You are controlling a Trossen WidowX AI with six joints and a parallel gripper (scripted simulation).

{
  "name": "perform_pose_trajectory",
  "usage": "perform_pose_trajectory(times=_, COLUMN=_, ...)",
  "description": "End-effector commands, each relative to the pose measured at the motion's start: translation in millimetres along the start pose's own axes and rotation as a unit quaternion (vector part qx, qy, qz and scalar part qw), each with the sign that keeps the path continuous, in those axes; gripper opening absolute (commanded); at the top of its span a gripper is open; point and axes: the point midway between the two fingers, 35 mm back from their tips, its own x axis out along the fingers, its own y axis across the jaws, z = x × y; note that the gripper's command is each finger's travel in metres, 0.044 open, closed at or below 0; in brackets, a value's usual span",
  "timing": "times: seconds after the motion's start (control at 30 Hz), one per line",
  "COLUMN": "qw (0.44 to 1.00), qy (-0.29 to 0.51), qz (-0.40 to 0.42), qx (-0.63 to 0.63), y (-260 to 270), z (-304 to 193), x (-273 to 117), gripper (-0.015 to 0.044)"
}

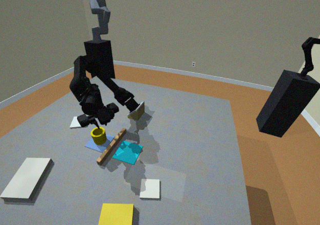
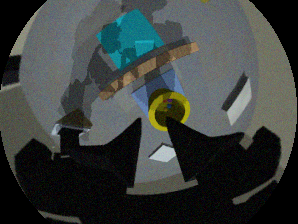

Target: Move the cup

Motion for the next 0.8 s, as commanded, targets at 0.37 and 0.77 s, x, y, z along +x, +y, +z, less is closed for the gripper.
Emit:
perform_pose_trajectory(times=0.37, qw=1.000, qy=0.002, qz=-0.001, qx=-0.004, y=0, z=0, x=24, gripper=0.0167)
perform_pose_trajectory(times=0.77, qw=1.000, qy=0.003, qz=-0.001, qx=-0.004, y=1, z=-1, x=44, gripper=0.0167)
